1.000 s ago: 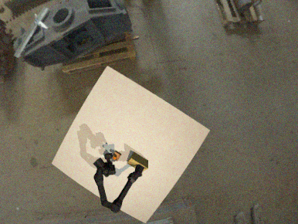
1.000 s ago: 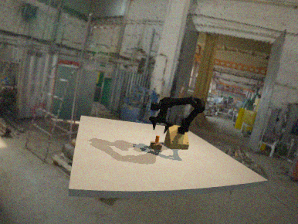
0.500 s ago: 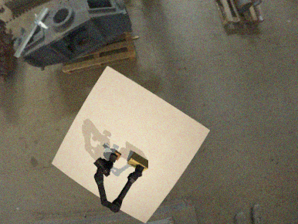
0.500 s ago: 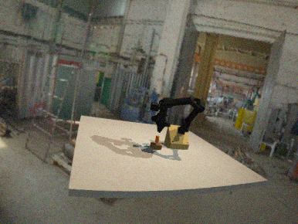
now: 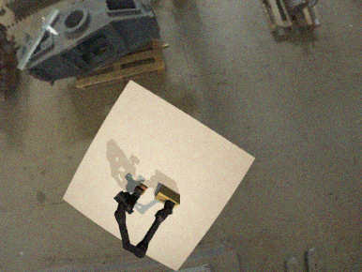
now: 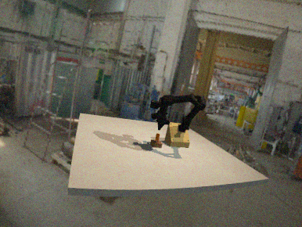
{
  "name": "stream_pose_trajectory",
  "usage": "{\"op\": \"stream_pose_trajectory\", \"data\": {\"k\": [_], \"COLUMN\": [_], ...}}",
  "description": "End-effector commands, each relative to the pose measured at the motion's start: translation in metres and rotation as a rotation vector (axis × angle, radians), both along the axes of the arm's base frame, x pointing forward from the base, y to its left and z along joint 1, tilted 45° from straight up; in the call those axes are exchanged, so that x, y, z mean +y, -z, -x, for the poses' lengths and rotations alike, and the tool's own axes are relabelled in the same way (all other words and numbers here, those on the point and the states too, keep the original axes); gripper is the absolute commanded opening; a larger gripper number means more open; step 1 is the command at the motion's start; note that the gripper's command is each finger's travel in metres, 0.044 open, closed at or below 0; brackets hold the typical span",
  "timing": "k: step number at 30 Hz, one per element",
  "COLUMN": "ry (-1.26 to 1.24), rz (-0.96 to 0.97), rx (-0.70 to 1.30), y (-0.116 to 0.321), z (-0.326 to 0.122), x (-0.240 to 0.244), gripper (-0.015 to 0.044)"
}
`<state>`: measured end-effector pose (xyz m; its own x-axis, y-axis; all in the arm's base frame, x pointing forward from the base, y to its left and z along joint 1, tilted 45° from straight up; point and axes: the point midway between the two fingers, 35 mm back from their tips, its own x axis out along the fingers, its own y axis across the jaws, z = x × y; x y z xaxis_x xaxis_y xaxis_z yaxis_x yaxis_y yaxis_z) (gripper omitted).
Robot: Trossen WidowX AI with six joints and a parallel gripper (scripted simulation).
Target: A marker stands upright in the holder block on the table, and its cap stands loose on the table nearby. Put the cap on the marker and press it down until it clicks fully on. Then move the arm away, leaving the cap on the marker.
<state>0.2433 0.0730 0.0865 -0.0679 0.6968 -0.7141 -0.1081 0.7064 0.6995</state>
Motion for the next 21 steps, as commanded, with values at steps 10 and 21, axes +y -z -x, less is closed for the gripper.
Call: {"op": "stream_pose_trajectory", "data": {"k": [10,21], "ry": [0.005,0.005], "rz": [-0.003,-0.003], "rx": [0.004,0.003], "y": [0.01,0.02], "z": [0.001,0.002], "x": [0.011,0.021], "gripper": [0.0,0.0]}}
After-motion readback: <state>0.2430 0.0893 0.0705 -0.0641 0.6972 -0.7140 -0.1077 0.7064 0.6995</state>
